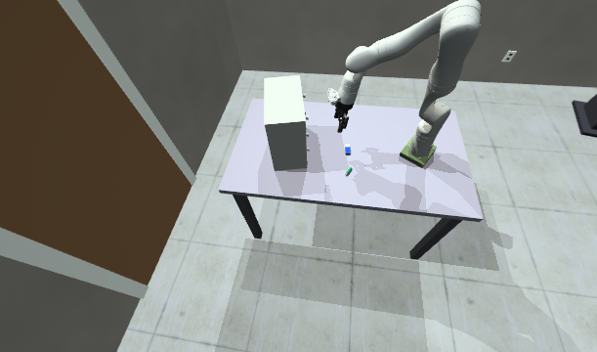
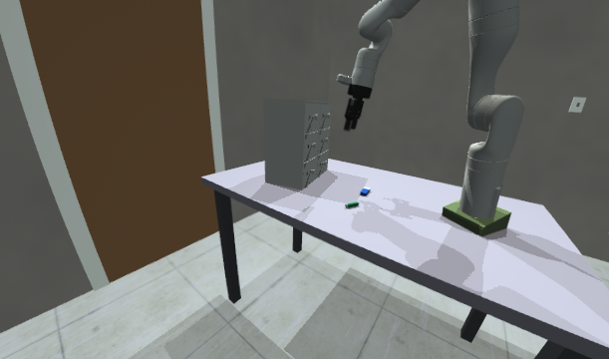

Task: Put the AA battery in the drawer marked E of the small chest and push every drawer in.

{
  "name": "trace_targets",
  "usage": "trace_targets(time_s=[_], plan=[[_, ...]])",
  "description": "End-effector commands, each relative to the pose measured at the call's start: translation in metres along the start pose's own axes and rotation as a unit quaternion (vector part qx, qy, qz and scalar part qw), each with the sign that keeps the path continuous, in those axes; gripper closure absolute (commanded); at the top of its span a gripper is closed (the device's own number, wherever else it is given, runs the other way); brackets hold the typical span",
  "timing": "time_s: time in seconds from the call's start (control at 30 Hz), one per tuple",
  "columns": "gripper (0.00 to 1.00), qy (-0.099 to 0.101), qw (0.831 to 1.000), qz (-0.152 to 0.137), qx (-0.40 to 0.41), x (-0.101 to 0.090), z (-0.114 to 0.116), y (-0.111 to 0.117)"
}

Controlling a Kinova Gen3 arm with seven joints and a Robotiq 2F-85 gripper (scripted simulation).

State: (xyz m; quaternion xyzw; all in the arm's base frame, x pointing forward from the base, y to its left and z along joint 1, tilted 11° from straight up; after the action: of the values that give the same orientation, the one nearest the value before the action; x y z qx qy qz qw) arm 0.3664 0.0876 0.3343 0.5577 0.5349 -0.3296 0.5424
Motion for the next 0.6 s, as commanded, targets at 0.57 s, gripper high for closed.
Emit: trace_targets(time_s=[0.57], plan=[[0.00,-0.011,0.999,-0.040,-0.001,-0.013,-0.001,0.003]])
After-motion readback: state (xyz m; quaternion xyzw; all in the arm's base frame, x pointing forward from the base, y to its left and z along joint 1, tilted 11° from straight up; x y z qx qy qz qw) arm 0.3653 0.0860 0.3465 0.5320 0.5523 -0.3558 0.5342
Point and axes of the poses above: the point where the finger pads meet when closed, its own x axis out along the fingers, its own z axis across the jaws, y = z × x, the point moved 9 cm from there along -x, back along the fingers, and after that the axes turned 13 degrees about x, right-handed, at the moved point
